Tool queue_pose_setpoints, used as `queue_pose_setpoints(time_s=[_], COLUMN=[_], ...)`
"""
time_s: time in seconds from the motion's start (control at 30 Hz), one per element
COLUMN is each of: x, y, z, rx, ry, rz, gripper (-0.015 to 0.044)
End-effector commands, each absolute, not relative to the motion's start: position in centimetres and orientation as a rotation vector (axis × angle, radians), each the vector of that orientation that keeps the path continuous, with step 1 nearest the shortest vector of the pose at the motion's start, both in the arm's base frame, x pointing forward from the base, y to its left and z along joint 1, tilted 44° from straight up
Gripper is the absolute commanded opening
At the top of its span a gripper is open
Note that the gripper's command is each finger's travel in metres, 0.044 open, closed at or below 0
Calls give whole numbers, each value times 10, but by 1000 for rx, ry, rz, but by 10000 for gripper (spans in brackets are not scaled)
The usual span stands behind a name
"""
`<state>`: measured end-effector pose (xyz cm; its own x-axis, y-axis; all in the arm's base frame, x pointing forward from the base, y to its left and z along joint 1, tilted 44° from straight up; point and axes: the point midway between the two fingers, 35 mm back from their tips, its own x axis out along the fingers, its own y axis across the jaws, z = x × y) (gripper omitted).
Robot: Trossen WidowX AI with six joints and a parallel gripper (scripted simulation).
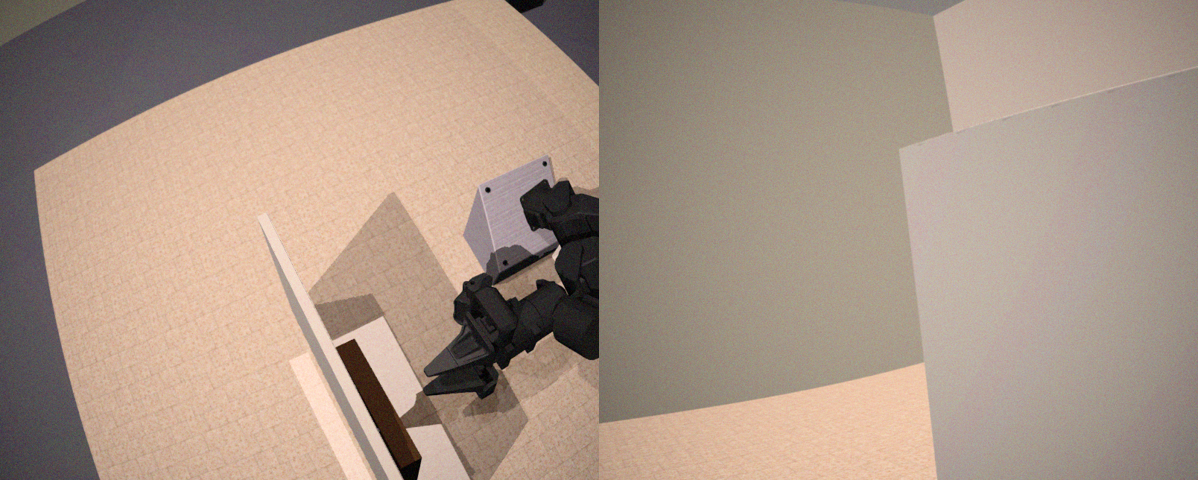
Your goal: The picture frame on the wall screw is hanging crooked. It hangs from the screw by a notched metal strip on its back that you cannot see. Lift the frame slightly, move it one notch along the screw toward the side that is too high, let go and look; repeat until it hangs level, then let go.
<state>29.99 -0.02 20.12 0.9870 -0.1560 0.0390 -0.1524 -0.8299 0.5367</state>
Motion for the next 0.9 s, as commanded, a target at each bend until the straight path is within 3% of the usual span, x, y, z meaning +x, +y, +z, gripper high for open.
queue_pose_setpoints(time_s=[0.0, 0.87], x=[318, 325], y=[-5, -5], z=[196, 197], rx=[2563, 2563], ry=[-210, -210], rz=[-12, -11], gripper=[260, 260])
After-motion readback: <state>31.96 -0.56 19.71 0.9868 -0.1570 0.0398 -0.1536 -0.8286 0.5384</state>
